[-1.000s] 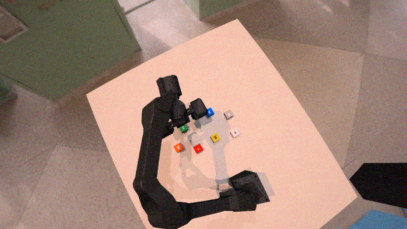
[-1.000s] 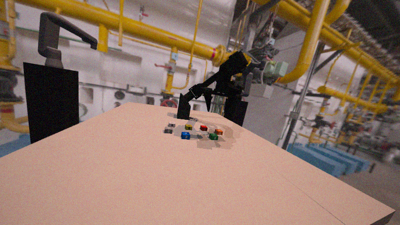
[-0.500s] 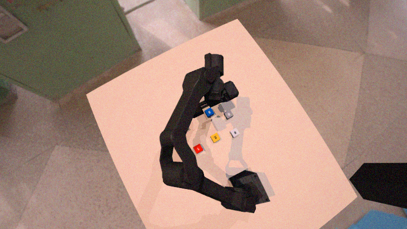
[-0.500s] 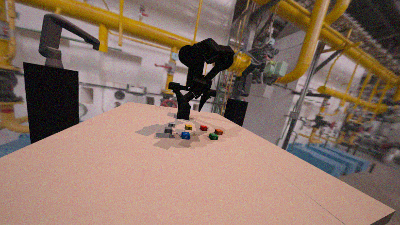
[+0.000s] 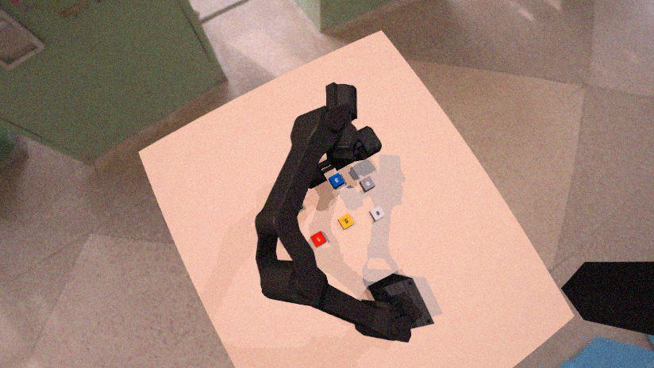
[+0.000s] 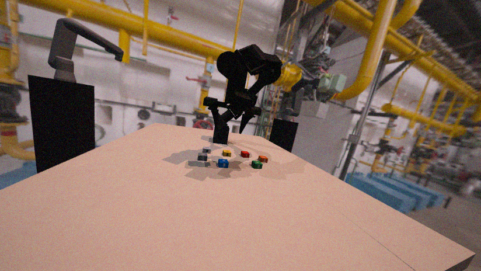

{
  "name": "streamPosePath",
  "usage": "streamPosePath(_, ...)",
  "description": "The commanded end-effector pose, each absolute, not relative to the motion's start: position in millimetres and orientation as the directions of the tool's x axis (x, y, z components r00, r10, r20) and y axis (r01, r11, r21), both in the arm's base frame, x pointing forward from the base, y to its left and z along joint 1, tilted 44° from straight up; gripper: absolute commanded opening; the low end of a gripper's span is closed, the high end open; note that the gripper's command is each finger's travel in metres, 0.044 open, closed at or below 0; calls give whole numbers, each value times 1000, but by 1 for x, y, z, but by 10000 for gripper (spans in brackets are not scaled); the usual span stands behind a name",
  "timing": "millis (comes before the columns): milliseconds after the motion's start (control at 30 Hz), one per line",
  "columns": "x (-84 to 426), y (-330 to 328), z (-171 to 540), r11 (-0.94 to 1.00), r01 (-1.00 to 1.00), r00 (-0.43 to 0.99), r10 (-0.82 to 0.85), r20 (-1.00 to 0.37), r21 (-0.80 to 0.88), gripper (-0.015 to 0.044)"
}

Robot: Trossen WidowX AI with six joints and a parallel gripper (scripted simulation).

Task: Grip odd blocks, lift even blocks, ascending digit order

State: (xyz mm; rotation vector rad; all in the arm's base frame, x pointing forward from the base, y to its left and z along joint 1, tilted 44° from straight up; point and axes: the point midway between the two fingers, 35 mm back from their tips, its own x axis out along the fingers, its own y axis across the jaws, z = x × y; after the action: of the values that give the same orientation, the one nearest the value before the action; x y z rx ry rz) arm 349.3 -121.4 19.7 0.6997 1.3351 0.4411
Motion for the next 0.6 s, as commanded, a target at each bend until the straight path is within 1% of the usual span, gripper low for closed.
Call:
streamPosePath(0, 349, -122, 20, 724, 94, 198, 659, -725, 683, 400)
streamPosePath(200, 347, -124, 18, 724, 95, 198, 659, -726, 683, 400)
streamPosePath(367, 298, -156, -25, 726, 96, 197, 657, -728, 681, 400)
streamPosePath(567, 295, -157, -27, 726, 96, 197, 657, -728, 681, 400)
